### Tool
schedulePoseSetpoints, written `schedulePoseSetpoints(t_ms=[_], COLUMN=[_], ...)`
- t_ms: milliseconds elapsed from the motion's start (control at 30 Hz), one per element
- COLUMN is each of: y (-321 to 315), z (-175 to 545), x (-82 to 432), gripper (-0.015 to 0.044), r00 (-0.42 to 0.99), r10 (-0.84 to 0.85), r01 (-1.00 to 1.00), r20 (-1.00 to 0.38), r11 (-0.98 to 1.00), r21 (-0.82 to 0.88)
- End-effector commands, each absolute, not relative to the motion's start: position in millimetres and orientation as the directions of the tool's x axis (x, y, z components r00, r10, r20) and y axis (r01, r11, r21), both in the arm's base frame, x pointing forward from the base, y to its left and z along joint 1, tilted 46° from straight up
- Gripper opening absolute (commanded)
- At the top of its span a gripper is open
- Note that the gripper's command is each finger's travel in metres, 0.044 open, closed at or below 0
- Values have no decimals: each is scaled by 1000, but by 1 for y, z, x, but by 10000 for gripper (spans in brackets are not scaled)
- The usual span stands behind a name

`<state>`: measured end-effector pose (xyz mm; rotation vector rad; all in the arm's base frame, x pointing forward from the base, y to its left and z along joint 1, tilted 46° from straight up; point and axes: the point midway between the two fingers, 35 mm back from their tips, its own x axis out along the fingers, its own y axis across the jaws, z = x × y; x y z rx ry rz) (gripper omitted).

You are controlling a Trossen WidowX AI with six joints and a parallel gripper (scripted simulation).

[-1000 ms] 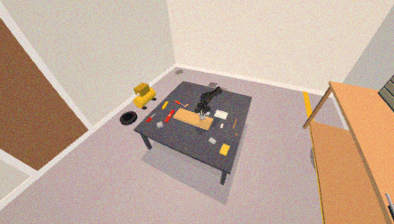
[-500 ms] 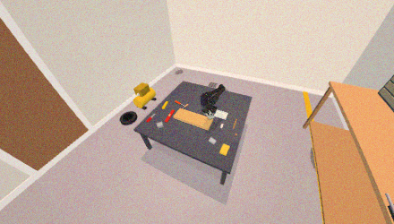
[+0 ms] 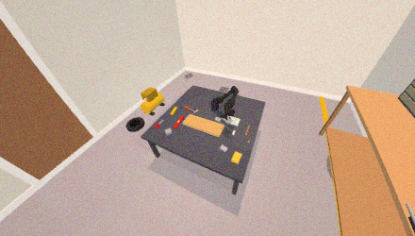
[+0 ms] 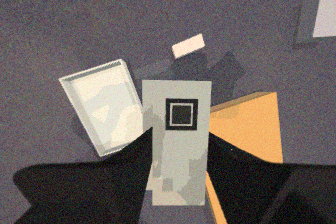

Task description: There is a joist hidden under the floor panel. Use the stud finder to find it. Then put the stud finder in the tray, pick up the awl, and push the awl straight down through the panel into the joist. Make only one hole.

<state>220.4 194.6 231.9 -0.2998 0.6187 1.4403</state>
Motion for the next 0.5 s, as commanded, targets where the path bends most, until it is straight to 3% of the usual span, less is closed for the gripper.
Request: schedulePoseSetpoints(t_ms=[0,467], y=[198,209], z=[241,257], x=[203,128], gripper=[0,0], r00=[4,-83], r10=[840,873], r01=[-988,-996], r20=[-542,-481], r11=[89,-92], r21=[130,4])
